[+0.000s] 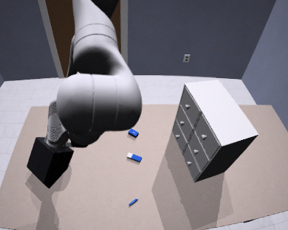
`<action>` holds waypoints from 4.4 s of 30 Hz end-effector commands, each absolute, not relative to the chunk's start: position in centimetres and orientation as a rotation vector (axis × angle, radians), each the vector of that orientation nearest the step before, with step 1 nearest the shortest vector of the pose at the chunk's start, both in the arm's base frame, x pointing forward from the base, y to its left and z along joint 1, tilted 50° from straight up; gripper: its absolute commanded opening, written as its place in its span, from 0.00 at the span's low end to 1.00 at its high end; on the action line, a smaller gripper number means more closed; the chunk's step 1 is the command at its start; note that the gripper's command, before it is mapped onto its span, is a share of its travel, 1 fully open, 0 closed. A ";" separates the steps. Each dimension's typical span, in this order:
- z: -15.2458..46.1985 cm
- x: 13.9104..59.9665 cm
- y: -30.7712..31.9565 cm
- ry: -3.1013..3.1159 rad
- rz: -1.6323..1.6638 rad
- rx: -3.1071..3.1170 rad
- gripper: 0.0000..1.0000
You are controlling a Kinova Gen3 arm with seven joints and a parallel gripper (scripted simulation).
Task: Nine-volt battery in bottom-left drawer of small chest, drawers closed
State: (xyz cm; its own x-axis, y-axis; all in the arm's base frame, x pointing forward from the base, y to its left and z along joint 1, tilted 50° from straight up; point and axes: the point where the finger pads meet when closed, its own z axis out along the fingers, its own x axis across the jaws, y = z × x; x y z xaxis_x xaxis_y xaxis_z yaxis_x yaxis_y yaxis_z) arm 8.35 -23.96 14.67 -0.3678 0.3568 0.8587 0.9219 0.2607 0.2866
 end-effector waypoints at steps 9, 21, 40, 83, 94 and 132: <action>14.7 8.3 -24.0 -1.863 -1.073 -1.162 1.00; 15.2 8.7 -23.9 -1.861 -1.080 -1.187 1.00; 32.2 17.0 -20.1 -1.986 -1.199 -1.710 1.00; 34.0 19.2 -19.6 -1.885 -1.203 -1.868 1.00; 33.6 20.1 -19.9 -1.711 -1.179 -1.963 1.00; 28.7 28.0 -22.0 -0.368 -0.776 -2.266 1.00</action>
State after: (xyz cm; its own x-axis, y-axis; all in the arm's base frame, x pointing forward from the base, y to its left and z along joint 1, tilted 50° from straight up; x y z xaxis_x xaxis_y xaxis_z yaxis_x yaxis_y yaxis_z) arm 26.79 -21.90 29.46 0.7400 0.0957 0.6657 0.5163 -0.7151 -0.4712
